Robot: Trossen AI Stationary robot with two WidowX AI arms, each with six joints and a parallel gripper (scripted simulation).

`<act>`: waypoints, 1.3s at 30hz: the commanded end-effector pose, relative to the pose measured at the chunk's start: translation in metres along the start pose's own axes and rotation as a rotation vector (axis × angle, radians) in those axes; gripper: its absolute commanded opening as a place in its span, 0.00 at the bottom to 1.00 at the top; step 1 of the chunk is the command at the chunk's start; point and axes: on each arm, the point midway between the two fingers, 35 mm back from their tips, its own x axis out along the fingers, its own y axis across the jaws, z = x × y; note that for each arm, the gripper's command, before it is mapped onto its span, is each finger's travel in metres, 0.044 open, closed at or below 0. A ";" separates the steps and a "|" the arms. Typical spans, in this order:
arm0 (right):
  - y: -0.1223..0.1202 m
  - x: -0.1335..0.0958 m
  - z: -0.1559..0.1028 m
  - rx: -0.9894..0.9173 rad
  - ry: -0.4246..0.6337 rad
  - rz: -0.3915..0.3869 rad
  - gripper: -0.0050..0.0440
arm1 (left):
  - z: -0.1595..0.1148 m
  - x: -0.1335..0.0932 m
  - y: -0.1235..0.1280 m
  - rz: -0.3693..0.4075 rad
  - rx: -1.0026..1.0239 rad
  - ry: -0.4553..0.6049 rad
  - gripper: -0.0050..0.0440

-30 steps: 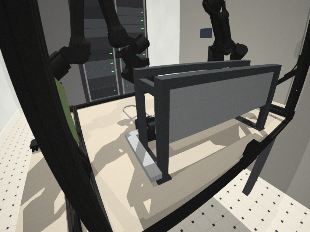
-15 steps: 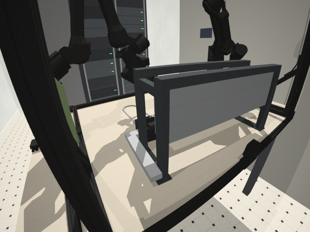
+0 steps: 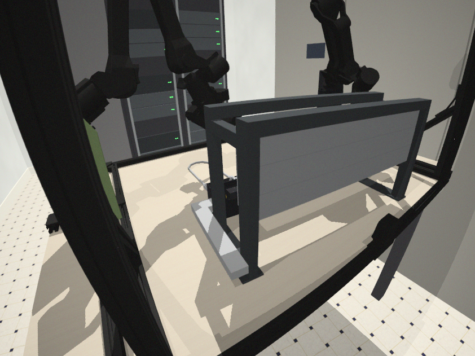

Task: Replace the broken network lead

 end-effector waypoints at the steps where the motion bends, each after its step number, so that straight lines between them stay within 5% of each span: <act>1: -0.046 -0.019 -0.033 0.000 0.000 0.000 1.00 | 0.000 0.000 0.000 0.000 0.000 0.000 1.00; 28: -0.046 -0.019 -0.033 0.000 0.000 0.000 1.00 | 0.000 0.000 0.000 0.000 0.000 0.000 1.00; 29: -0.005 0.001 0.010 0.239 0.052 -0.009 0.46 | 0.000 0.000 0.000 0.000 0.000 0.000 1.00; 39: -0.005 0.001 0.010 0.239 0.052 -0.009 0.46 | 0.000 0.000 0.000 0.000 0.000 0.000 1.00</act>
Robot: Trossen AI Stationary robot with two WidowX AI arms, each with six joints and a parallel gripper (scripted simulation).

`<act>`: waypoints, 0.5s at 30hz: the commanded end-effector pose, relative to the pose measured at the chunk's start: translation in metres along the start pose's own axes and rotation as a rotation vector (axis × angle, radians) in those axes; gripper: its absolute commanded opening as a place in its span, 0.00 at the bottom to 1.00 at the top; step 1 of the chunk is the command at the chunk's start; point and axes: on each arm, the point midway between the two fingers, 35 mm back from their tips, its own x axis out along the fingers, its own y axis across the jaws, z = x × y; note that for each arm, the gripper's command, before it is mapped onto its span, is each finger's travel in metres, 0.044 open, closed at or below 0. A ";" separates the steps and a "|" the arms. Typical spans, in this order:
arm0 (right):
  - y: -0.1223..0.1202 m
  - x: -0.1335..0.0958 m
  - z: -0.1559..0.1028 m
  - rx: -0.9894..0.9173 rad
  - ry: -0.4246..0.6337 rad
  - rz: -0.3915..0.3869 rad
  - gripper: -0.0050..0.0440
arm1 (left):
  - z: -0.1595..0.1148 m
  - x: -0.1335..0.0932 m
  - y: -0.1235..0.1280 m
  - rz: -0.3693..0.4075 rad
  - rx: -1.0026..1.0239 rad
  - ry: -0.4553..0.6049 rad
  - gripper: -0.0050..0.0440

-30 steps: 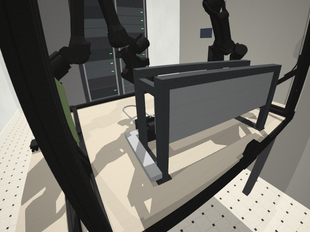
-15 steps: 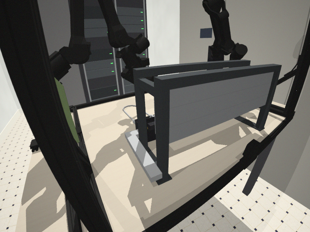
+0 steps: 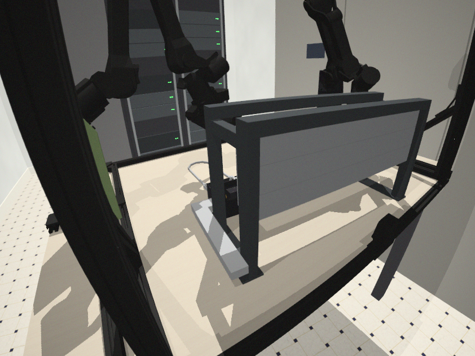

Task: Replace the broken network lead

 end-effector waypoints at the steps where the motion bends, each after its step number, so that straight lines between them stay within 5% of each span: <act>1: 0.000 0.000 0.001 0.007 0.001 0.002 0.46 | 0.000 0.000 0.000 0.000 0.000 0.000 1.00; 6: 0.000 0.000 0.001 0.007 0.001 0.002 0.46 | 0.000 0.000 0.000 0.000 0.000 0.000 1.00; 7: -0.003 0.001 0.012 0.244 0.051 -0.009 0.46 | 0.000 0.000 0.000 0.000 0.000 0.000 1.00; 15: -0.003 0.001 0.012 0.244 0.051 -0.009 0.46 | 0.000 0.000 0.000 0.000 0.000 0.000 1.00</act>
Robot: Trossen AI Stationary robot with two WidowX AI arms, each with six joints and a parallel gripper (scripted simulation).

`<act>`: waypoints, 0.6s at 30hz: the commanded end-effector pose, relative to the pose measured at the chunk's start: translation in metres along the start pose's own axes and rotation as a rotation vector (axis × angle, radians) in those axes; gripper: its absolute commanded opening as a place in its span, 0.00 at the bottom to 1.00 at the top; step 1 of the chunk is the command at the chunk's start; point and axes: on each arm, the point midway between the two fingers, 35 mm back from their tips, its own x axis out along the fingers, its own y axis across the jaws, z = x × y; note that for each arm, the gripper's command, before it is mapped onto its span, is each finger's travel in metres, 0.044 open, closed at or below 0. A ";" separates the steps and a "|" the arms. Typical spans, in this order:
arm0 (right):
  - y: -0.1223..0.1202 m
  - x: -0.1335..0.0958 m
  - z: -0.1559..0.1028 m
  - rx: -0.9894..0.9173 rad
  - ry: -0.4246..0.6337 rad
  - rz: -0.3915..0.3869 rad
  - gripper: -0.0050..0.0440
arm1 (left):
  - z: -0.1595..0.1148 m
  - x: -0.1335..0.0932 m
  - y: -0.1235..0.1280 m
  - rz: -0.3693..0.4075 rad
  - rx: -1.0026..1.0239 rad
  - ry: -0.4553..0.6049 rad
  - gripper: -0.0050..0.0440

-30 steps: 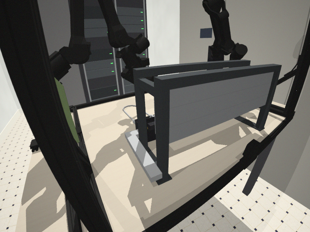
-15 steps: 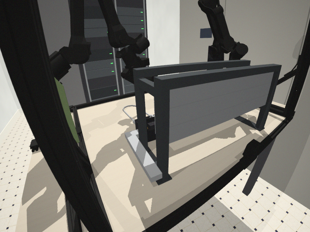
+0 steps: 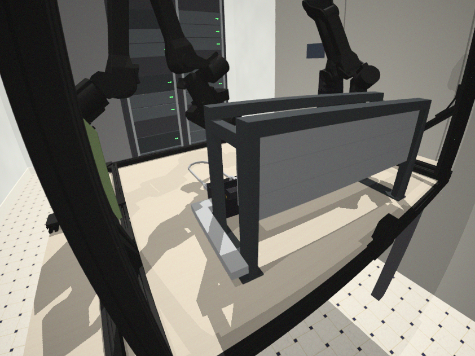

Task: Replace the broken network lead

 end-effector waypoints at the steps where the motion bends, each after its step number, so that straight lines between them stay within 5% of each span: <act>1: 0.000 0.000 0.001 0.013 0.002 0.001 0.46 | 0.000 0.000 0.000 0.000 0.000 0.000 1.00; 8: 0.000 0.000 0.001 0.013 0.002 0.001 0.46 | 0.000 0.000 0.000 0.000 0.000 0.000 1.00; 9: 0.000 0.000 0.013 0.249 0.052 -0.009 0.46 | 0.000 0.000 0.000 0.000 0.000 0.000 1.00; 18: 0.000 0.000 0.013 0.249 0.052 -0.009 0.46 | 0.000 0.000 0.000 0.000 0.000 0.000 1.00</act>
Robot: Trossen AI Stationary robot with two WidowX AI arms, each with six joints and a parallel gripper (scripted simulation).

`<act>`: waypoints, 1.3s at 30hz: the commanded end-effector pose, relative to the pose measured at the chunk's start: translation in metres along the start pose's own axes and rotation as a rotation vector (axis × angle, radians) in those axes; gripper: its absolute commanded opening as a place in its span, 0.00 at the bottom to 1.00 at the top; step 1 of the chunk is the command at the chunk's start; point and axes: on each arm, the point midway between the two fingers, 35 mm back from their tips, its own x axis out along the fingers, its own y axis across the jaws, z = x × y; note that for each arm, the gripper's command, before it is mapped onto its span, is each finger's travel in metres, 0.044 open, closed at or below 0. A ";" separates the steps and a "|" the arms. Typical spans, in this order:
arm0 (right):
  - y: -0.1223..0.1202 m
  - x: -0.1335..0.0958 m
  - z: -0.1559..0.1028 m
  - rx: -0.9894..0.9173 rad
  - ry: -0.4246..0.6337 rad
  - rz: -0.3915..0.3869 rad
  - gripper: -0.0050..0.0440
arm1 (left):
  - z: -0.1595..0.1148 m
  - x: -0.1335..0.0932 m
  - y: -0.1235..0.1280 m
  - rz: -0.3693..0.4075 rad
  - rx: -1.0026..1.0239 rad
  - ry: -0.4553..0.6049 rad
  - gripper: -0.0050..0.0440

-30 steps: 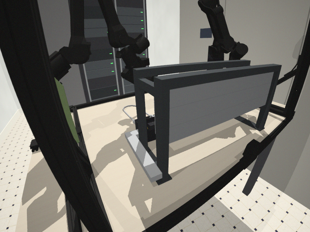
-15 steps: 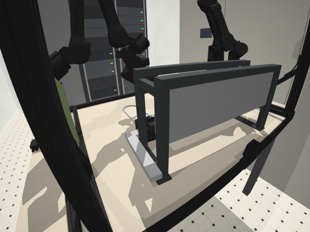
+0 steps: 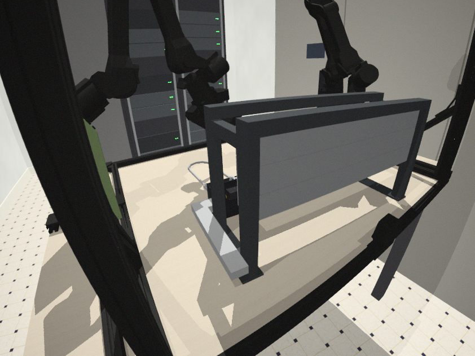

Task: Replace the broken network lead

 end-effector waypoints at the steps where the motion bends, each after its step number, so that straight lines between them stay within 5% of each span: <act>1: 0.000 0.000 0.001 0.009 0.003 0.001 0.46 | 0.000 0.000 0.000 0.000 0.000 0.000 1.00; 7: 0.000 0.000 0.001 0.009 0.003 0.001 0.46 | 0.000 0.000 0.000 0.000 0.000 0.000 1.00; 8: 0.003 0.000 0.012 0.246 0.052 -0.009 0.46 | 0.000 0.000 0.000 0.000 0.000 0.000 1.00; 24: 0.003 0.000 0.012 0.246 0.052 -0.009 0.46 | 0.000 0.000 0.000 0.000 0.000 0.000 1.00; 25: 0.003 -0.001 0.021 0.477 0.106 -0.028 0.46 | 0.000 0.000 0.000 0.000 0.000 0.000 1.00; 39: 0.003 -0.001 0.021 0.477 0.106 -0.028 0.46 | 0.000 0.000 0.000 0.000 0.000 0.000 1.00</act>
